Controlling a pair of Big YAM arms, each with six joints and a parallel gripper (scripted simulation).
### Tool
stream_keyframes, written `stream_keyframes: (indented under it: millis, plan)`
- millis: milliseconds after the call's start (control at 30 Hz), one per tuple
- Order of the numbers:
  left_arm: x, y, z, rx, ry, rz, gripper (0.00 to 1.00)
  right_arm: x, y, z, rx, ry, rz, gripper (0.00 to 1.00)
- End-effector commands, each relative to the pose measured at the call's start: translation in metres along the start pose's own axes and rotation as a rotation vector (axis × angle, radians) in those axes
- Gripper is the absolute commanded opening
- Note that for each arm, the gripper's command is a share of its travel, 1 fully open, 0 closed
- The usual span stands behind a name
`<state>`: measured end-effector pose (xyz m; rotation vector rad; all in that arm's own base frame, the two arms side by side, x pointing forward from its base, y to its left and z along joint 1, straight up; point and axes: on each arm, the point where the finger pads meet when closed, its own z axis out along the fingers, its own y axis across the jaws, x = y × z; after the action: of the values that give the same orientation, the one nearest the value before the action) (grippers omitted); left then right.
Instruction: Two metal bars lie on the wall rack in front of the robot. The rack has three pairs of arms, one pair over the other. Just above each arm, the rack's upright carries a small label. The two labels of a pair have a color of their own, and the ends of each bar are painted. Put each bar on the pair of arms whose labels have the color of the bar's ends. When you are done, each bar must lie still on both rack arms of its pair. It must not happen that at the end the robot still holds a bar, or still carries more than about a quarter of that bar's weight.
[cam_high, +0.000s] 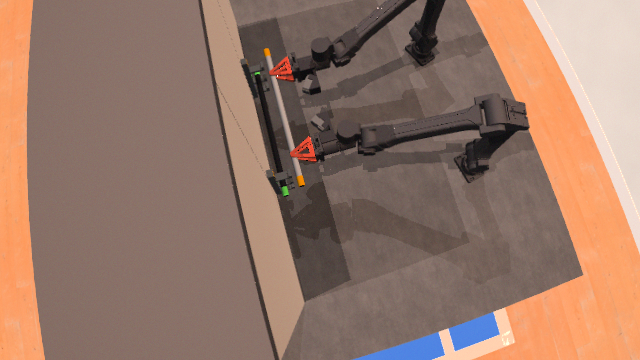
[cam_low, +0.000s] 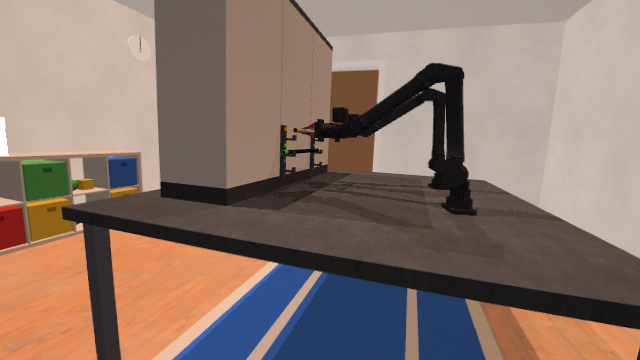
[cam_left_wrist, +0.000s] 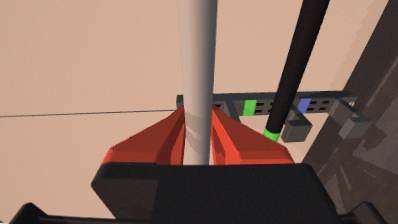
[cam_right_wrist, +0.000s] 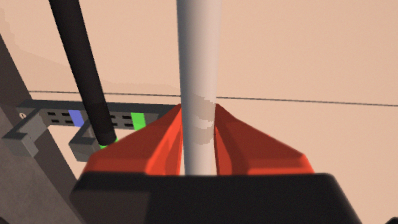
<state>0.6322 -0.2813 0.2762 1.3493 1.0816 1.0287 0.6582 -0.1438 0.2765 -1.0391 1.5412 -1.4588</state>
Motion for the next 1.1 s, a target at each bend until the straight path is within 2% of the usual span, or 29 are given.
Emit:
stream_keyframes:
  millis: [0,533,1067]
  plan:
    - [0.004,0.068,0.018,-0.116,0.010,-0.013,0.00,0.005,-0.050,0.015,0.086,0.010,0.006,0.00]
    - [0.004,0.069,0.020,-0.116,0.010,-0.013,0.00,0.005,-0.050,0.016,0.086,0.010,0.006,0.00]
    - [0.004,0.070,0.032,-0.116,0.010,-0.013,0.00,0.005,-0.051,0.029,0.086,0.010,0.006,0.00]
